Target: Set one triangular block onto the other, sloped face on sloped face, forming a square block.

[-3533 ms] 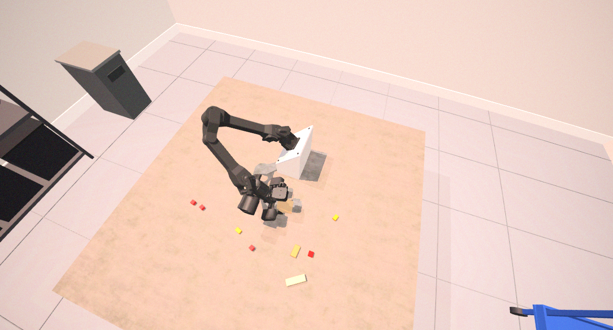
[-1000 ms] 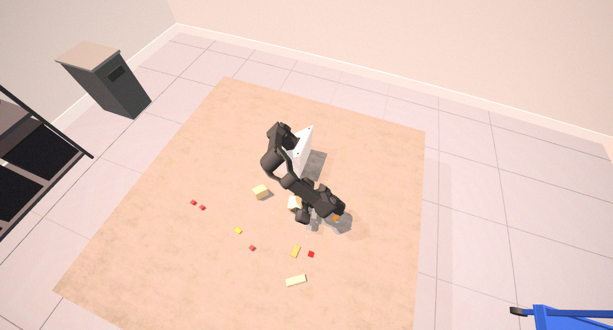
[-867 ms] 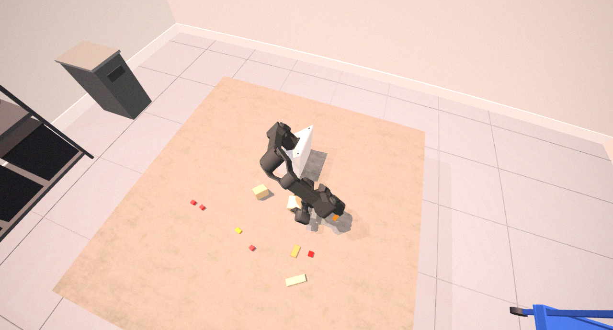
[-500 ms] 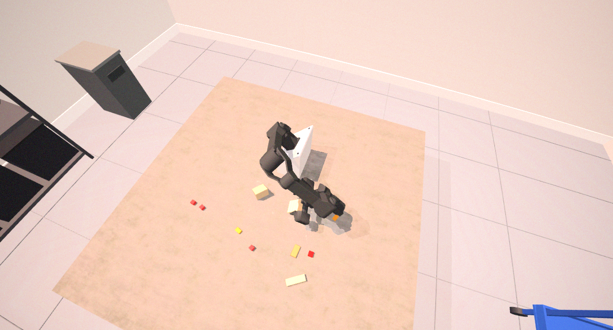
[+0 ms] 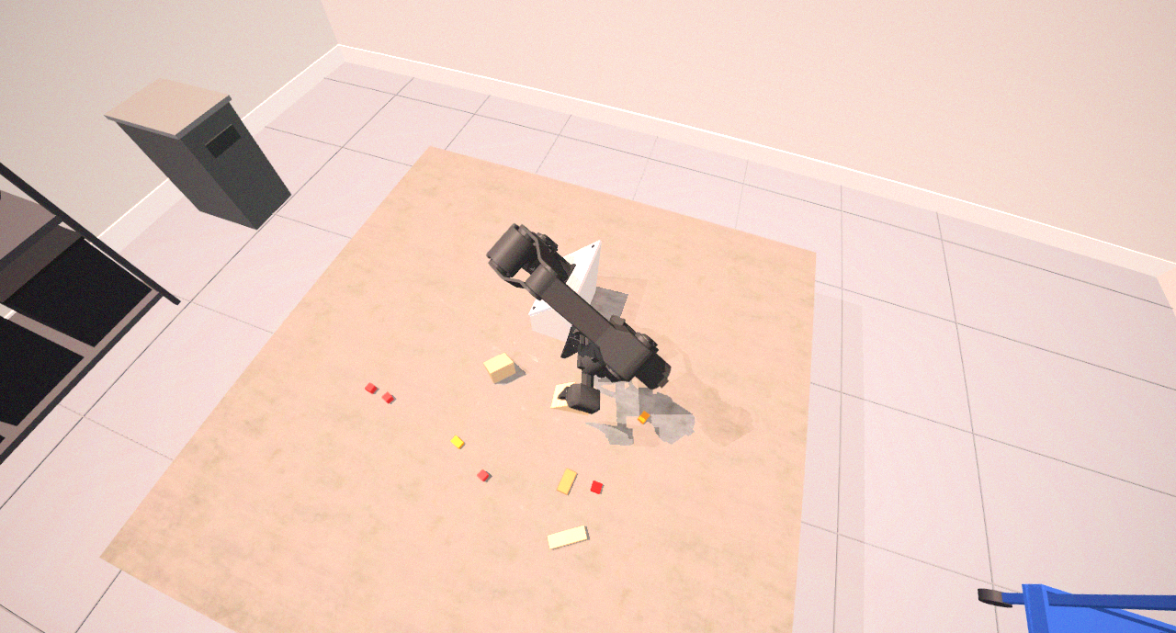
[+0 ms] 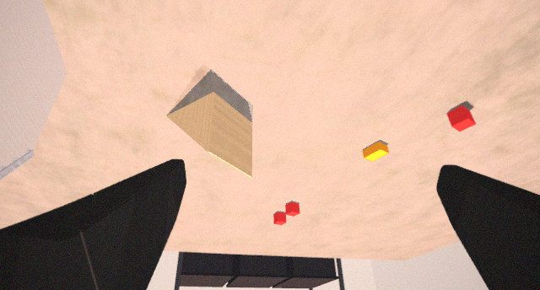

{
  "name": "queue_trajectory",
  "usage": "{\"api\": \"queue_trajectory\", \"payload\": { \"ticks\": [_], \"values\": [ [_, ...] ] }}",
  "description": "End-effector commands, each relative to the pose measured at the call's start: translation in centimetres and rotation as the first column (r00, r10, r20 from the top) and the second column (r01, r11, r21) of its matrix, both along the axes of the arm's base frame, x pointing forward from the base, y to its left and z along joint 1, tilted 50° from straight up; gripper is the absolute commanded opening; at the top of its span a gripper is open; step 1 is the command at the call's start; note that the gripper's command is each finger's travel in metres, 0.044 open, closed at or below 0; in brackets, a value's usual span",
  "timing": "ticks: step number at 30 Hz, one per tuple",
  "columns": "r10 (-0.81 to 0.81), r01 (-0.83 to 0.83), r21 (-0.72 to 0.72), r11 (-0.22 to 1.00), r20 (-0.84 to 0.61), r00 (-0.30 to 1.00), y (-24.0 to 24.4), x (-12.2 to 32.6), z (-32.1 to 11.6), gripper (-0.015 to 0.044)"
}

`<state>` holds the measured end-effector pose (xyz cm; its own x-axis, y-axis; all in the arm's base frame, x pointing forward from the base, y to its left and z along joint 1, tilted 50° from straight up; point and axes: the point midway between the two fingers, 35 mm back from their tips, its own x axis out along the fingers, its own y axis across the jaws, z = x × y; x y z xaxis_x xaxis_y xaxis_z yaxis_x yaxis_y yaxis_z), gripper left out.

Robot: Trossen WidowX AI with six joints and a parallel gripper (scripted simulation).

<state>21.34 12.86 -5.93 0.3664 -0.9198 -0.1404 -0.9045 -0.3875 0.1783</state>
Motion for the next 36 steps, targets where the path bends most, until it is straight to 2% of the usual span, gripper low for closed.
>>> {"api": "queue_trajectory", "payload": {
  "ticks": [1, 3, 4, 6, 9, 12, 14, 16, 18, 20, 22, 24, 36],
  "values": [
    [-0.005, 0.005, -0.006, 1.000, -0.014, 1.000, 0.0, -0.2, 0.2, 0.0440],
    [-0.064, 0.059, 0.069, 0.996, 0.073, 0.995, -0.4, 0.0, 0.4, 0.0440],
    [-0.159, 0.135, 0.152, 0.979, 0.159, 0.974, -1.3, 0.0, 0.5, 0.0440],
    [-0.405, 0.286, 0.353, 0.891, 0.331, 0.853, -3.1, 0.0, 0.8, 0.0440],
    [-0.735, 0.401, 0.629, 0.666, 0.462, 0.497, -5.2, -0.1, 0.9, 0.0440],
    [-0.904, 0.374, 0.835, 0.405, 0.427, 0.024, -6.7, 0.0, 1.0, 0.0440],
    [-0.899, 0.295, 0.922, 0.250, 0.334, -0.284, -7.5, 0.3, 1.1, 0.0440],
    [-0.804, 0.179, 0.977, 0.119, 0.200, -0.560, -8.1, 0.7, 1.3, 0.0440],
    [-0.628, 0.039, 0.999, 0.021, 0.044, -0.777, -8.7, 1.3, 1.6, 0.0440],
    [-0.393, -0.109, 0.993, -0.041, -0.116, -0.912, -9.3, 2.0, 2.0, 0.0440],
    [-0.154, -0.238, 0.969, -0.067, -0.246, -0.957, -9.8, 2.8, 2.6, 0.0440],
    [-0.067, -0.282, 0.957, -0.070, -0.286, -0.956, -10.0, 3.1, 2.8, 0.0440],
    [-0.067, -0.282, 0.957, -0.070, -0.286, -0.956, -10.0, 3.2, 1.8, 0.0440]
  ]
}}
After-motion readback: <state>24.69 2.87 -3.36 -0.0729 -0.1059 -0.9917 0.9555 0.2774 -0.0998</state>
